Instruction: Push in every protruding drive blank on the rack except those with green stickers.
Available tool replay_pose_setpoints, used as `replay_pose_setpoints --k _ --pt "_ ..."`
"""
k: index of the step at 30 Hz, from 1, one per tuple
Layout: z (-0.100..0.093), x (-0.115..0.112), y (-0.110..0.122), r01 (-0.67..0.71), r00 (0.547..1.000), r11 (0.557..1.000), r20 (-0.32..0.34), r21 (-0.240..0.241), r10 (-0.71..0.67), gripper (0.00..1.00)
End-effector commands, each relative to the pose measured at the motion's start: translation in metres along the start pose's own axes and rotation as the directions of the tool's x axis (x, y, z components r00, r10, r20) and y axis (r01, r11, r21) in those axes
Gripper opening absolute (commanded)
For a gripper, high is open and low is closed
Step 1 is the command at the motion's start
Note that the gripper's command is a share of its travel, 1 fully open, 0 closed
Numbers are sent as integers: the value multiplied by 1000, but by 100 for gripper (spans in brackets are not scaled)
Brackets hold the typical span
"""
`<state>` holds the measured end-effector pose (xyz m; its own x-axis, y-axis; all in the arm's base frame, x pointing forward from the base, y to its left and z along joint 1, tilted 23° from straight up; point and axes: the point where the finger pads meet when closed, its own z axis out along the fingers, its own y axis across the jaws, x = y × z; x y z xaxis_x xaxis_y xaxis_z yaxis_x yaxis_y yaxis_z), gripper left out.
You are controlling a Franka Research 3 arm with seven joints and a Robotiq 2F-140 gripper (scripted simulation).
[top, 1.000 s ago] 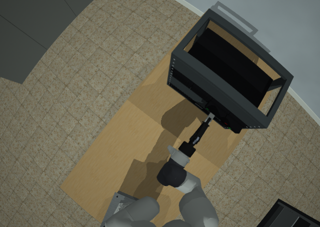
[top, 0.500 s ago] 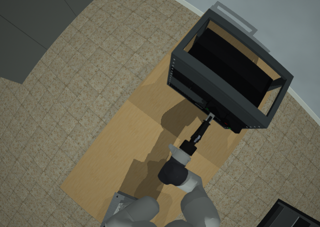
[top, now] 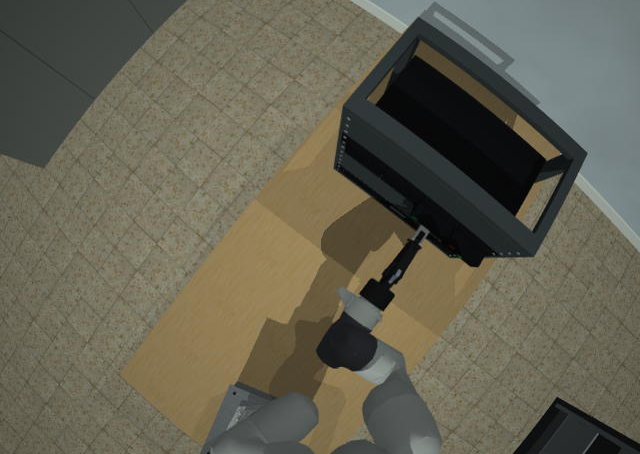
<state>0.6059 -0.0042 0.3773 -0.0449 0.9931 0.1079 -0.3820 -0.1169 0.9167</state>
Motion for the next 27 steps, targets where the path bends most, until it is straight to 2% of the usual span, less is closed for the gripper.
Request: replay_pose_setpoints --k 1,27 --pt "2 0 -1 6 1000 1000 1 3 -6 0" --pt "5 0 0 6 1000 1000 1 3 -6 0"
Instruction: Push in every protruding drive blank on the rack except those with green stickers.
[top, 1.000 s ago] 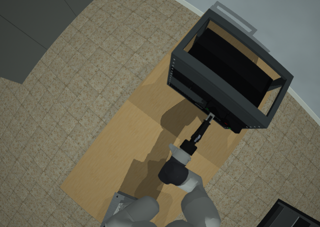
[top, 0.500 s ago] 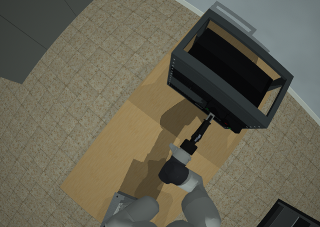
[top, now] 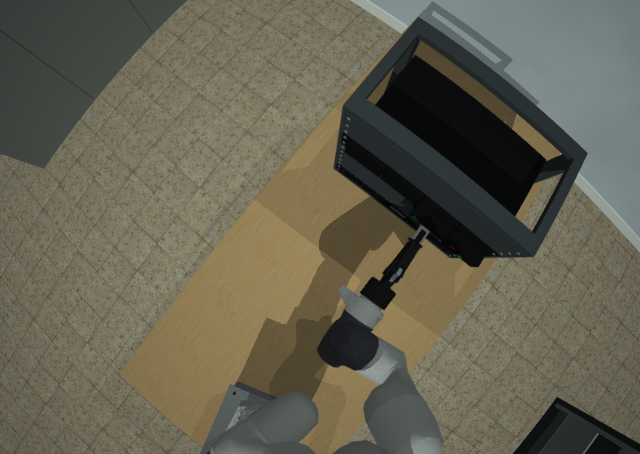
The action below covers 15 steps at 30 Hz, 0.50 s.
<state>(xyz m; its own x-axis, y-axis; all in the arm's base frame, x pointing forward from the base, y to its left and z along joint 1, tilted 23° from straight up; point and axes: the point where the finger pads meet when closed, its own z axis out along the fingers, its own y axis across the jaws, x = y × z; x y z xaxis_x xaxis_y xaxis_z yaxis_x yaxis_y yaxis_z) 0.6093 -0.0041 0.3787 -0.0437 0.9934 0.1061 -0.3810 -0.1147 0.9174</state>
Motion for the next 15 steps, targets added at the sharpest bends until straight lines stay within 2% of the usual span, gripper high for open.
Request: replay_pose_setpoints --k 1,15 --pt "2 0 0 4 1000 1000 1 2 -4 0" --pt "4 0 0 4 1000 1000 1 2 -4 0"
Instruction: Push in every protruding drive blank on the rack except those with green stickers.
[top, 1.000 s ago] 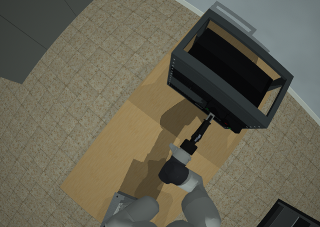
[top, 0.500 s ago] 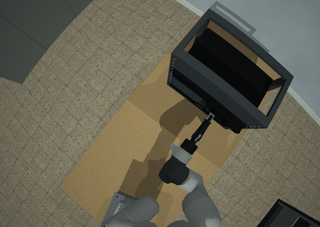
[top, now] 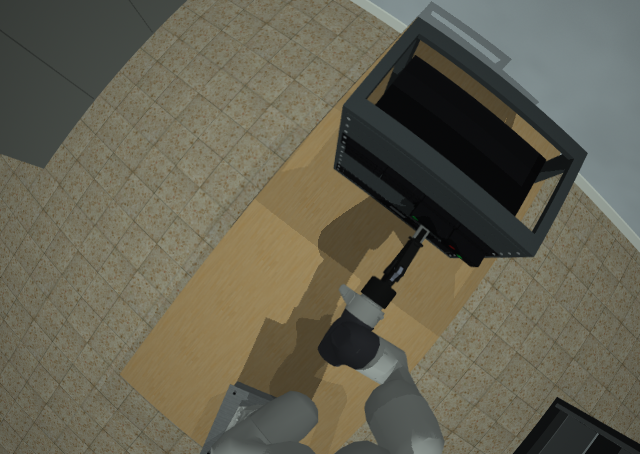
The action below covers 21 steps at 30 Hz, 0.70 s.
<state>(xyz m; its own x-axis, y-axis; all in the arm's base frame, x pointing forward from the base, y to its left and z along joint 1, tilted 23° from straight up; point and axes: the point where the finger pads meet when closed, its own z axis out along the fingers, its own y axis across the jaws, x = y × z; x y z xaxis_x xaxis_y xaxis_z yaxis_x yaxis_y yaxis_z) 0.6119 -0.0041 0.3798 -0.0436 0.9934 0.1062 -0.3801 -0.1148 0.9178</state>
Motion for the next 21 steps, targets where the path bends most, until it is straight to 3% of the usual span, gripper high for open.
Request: replay_pose_setpoints --k 1,21 --pt "1 0 0 4 1000 1000 0 1 -4 0" --pt "5 0 0 4 1000 1000 0 1 -4 0"
